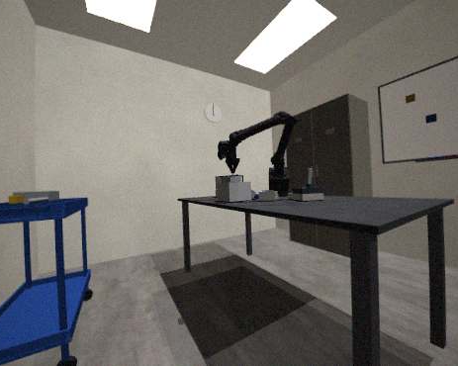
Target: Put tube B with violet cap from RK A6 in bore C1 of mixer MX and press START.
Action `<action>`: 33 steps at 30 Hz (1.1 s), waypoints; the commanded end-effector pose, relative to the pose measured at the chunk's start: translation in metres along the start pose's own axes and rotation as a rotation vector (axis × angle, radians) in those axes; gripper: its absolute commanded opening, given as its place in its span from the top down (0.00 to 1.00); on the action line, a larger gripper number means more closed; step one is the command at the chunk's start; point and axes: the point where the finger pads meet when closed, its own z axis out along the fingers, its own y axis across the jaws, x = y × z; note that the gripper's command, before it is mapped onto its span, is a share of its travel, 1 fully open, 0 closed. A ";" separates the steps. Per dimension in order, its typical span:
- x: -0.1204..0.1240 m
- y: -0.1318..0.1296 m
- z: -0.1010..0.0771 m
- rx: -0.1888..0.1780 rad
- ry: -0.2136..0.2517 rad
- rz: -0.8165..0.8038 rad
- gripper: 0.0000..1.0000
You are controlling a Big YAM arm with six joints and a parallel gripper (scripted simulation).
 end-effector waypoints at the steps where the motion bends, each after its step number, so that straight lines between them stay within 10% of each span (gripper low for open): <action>1: -0.016 0.006 0.001 -0.002 -0.013 -0.025 0.91; 33: -0.003 0.002 0.023 -0.004 0.008 0.002 0.91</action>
